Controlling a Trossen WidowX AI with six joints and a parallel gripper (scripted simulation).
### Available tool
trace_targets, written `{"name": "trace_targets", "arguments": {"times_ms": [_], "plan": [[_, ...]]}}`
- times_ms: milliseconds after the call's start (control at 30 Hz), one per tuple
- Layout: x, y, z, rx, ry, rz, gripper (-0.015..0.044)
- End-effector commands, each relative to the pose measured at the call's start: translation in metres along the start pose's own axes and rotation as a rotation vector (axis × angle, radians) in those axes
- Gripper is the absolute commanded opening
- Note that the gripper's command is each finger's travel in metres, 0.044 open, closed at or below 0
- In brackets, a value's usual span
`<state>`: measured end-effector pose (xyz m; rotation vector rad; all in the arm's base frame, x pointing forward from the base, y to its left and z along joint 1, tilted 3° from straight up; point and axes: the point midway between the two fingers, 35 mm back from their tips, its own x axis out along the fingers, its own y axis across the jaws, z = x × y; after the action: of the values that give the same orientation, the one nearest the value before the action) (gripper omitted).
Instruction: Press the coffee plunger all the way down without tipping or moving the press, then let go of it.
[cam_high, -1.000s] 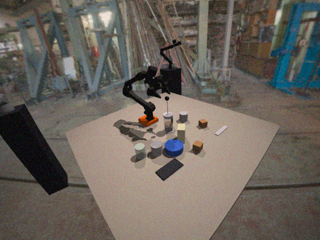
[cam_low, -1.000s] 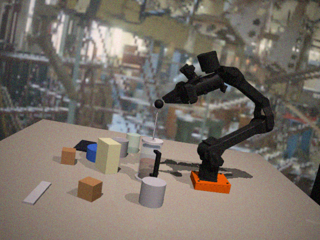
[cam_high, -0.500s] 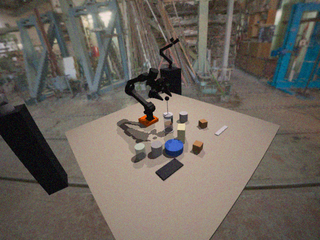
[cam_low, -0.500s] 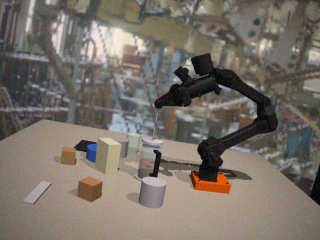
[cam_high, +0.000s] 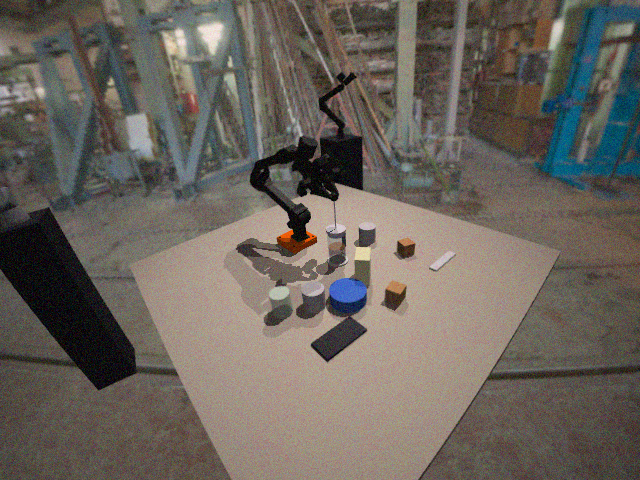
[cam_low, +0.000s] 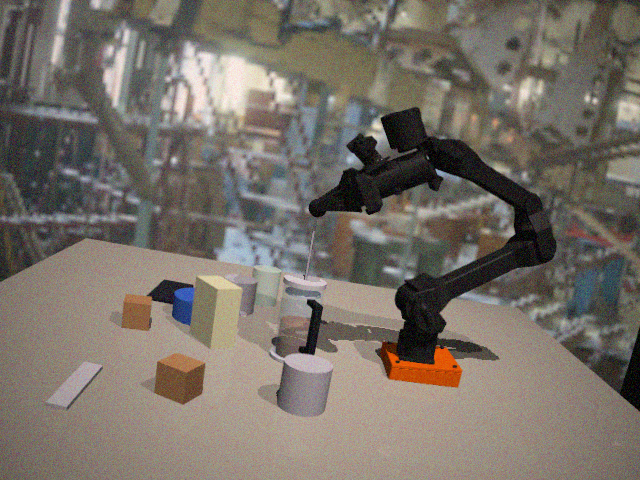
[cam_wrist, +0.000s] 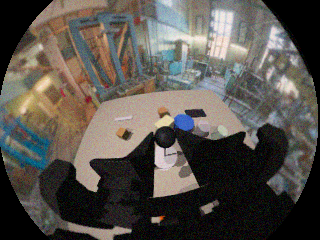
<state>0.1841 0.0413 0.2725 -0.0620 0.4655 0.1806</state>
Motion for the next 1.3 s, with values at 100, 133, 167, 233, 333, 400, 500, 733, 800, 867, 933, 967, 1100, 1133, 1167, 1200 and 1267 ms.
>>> {"name": "trace_targets", "arguments": {"times_ms": [100,133,167,233,333,400,500,733,800,867,933,967,1100,1133,1167,1200,1267], "plan": [[0.0,0.0,0.0,-0.003,0.0,0.001,0.0129],[0.001,0.0,-0.001,-0.003,0.0,0.001,0.0129],[0.001,0.0,-0.001,-0.003,0.0,0.001,0.0129],[0.002,0.0,-0.003,-0.003,0.0,0.001,0.0129],[0.004,0.0,-0.007,-0.003,0.0,0.001,0.0129],[0.006,0.0,-0.01,-0.003,0.0,0.001,0.0129],[0.008,0.0,-0.014,-0.003,0.0,0.001,0.0129],[0.014,0.0,-0.023,-0.003,0.0,0.001,0.0129],[0.015,0.0,-0.026,-0.003,0.0,0.001,0.0129],[0.017,0.0,-0.028,-0.003,-0.001,0.001,0.0129],[0.018,0.0,-0.031,-0.003,-0.001,0.001,0.0129],[0.019,0.0,-0.032,-0.003,-0.001,0.001,0.0129],[0.022,0.0,-0.038,-0.003,-0.001,0.001,0.0129],[0.023,0.0,-0.039,-0.003,-0.001,0.001,0.0129],[0.024,0.0,-0.04,-0.003,-0.001,0.001,0.0129],[0.025,0.0,-0.042,-0.003,-0.001,0.001,0.0129],[0.026,0.0,-0.045,-0.003,-0.001,0.001,0.0129]]}}
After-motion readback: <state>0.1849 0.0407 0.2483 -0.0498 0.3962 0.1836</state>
